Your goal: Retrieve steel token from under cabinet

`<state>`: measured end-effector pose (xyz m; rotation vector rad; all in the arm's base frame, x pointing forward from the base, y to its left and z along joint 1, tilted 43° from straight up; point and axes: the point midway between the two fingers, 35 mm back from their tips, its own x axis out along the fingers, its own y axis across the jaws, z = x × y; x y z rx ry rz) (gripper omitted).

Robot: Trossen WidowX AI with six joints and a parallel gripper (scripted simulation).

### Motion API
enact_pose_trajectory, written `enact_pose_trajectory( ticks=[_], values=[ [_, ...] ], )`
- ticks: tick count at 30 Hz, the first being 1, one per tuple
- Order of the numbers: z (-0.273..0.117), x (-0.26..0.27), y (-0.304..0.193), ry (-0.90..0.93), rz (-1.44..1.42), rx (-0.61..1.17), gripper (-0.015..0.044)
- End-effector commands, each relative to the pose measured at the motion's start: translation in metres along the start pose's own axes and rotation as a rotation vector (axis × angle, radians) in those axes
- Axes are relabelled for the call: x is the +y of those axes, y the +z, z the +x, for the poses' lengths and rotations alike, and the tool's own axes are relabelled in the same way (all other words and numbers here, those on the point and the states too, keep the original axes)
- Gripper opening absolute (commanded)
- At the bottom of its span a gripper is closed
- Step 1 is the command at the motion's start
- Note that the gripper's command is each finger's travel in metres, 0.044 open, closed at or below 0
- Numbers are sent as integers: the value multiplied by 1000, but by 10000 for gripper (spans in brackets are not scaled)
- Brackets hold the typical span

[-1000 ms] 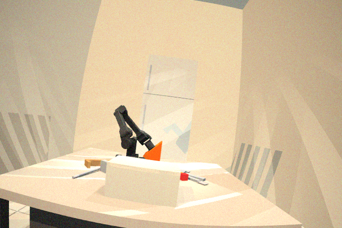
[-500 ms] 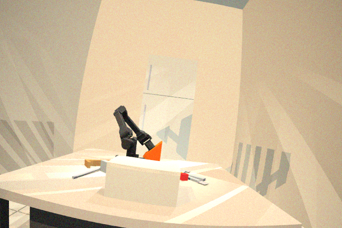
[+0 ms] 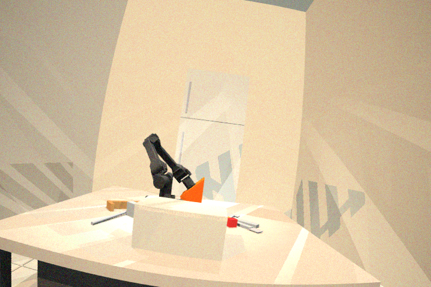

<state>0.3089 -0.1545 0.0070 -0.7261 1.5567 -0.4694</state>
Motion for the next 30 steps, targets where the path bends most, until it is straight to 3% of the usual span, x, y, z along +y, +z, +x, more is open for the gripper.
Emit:
enact_pose_trajectory(
  ticks=[1, 30],
  values=[
    [0, 0, 6, -1, 5, -1, 0],
    [-1, -1, 36, -1, 6, -3, 0]
  ],
)
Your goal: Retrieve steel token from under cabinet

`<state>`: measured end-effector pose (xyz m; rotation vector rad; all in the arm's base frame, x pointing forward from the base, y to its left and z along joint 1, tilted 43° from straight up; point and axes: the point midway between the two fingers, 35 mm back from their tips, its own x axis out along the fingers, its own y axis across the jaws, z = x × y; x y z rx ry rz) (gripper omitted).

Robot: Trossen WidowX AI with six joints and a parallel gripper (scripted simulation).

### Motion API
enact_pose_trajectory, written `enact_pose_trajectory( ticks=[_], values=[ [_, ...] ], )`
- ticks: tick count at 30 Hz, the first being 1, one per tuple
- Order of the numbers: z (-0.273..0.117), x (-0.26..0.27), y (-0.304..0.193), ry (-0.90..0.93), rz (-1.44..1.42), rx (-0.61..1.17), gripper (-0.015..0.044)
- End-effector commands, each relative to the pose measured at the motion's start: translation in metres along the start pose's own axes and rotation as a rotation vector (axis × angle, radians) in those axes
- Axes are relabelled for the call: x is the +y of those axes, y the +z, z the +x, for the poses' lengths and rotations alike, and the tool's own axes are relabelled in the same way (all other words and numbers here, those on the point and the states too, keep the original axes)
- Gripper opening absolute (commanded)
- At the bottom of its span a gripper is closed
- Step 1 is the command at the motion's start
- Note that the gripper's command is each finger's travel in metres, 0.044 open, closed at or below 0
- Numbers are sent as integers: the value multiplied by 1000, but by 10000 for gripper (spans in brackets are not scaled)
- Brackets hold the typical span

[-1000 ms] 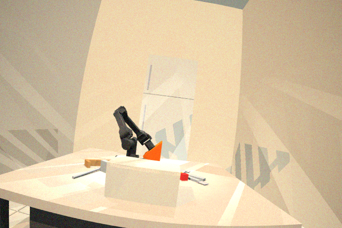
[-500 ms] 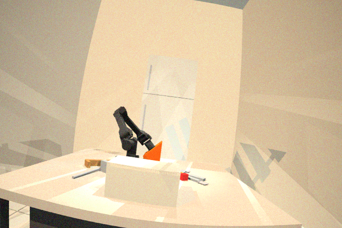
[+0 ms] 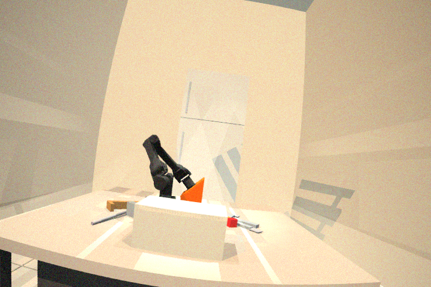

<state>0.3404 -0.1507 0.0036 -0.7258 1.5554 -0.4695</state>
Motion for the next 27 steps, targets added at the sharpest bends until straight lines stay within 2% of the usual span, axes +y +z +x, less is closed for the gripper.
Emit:
enact_pose_trajectory(
  ticks=[1, 27],
  values=[
    [0, 0, 5, -1, 5, -2, 0],
    [0, -1, 31, -1, 6, -3, 0]
  ],
)
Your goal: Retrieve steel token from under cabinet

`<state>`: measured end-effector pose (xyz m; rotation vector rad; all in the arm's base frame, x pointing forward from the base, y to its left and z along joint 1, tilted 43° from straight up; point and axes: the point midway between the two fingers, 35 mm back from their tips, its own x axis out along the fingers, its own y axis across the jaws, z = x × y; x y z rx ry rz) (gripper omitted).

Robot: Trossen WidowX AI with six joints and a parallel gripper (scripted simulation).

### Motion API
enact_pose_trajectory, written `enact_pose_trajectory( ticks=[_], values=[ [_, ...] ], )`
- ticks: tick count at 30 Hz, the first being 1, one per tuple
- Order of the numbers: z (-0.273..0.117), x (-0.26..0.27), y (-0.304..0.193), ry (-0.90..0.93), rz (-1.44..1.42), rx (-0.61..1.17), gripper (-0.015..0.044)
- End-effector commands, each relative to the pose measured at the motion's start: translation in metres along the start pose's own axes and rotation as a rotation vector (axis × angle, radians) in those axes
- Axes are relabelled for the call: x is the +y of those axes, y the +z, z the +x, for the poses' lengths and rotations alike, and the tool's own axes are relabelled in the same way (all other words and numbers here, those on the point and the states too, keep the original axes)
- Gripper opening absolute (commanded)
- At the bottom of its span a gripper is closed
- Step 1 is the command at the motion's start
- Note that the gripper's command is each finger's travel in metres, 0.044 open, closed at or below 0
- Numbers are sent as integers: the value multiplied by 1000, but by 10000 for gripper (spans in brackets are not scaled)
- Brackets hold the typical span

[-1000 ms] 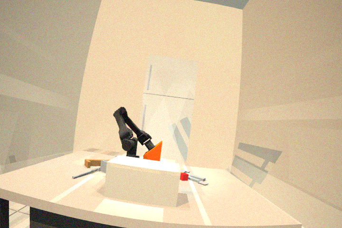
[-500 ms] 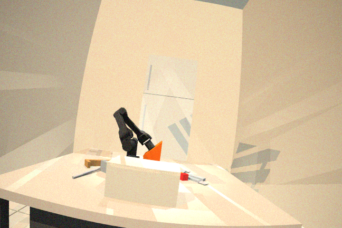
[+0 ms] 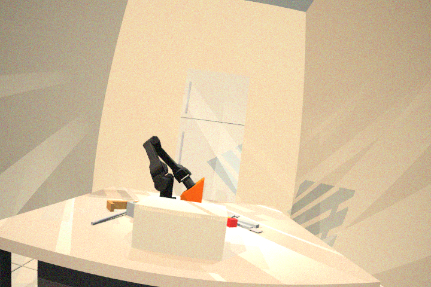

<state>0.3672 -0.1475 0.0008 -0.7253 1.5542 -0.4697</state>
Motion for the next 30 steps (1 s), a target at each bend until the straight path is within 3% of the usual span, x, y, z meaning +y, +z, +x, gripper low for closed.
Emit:
enact_pose_trajectory(
  ticks=[1, 30],
  values=[
    [0, 0, 5, -1, 6, -2, 0],
    [-1, 0, 32, -1, 7, -3, 0]
  ],
)
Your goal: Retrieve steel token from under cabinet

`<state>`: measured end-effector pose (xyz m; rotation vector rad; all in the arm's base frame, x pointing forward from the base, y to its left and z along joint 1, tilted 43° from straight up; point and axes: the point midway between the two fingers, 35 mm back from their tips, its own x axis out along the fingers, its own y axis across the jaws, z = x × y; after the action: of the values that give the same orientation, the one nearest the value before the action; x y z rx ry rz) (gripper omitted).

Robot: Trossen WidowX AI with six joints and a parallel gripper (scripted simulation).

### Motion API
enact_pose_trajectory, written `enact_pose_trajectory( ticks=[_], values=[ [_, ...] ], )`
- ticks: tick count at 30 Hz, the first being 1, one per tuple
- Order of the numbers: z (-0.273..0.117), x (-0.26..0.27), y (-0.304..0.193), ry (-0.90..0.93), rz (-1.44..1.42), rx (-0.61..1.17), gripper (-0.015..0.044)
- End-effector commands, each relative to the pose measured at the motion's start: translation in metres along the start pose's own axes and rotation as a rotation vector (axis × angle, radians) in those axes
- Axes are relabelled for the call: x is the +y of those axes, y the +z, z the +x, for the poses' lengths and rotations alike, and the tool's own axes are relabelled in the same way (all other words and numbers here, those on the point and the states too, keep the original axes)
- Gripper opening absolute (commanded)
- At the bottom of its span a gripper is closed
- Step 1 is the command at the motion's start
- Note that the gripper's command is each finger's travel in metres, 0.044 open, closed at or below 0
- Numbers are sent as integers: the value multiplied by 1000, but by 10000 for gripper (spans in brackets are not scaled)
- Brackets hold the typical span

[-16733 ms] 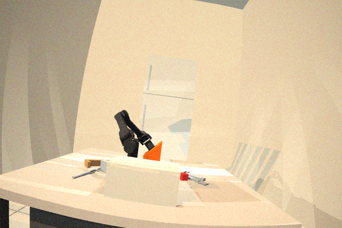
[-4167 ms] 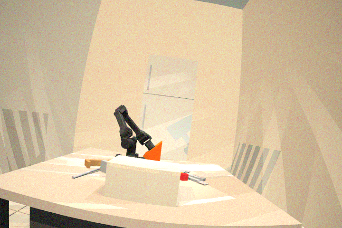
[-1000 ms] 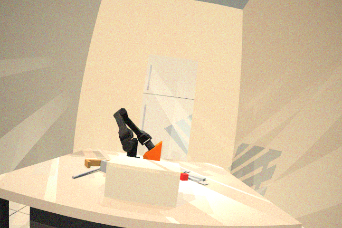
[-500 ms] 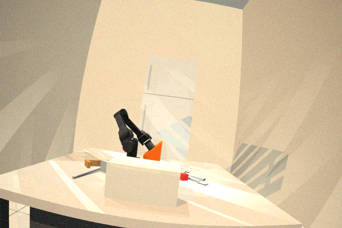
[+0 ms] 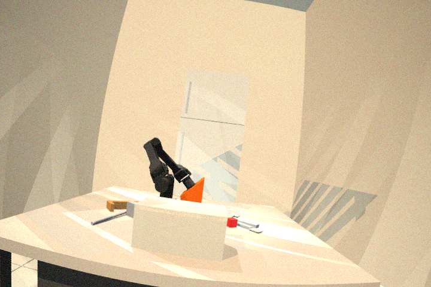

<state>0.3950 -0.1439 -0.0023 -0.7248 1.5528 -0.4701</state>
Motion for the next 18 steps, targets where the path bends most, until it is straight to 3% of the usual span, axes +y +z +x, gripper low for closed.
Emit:
enact_pose_trajectory(
  ticks=[1, 18],
  values=[
    [0, 0, 5, -1, 6, -2, 0],
    [1, 14, 12, -1, 6, -2, 0]
  ],
)
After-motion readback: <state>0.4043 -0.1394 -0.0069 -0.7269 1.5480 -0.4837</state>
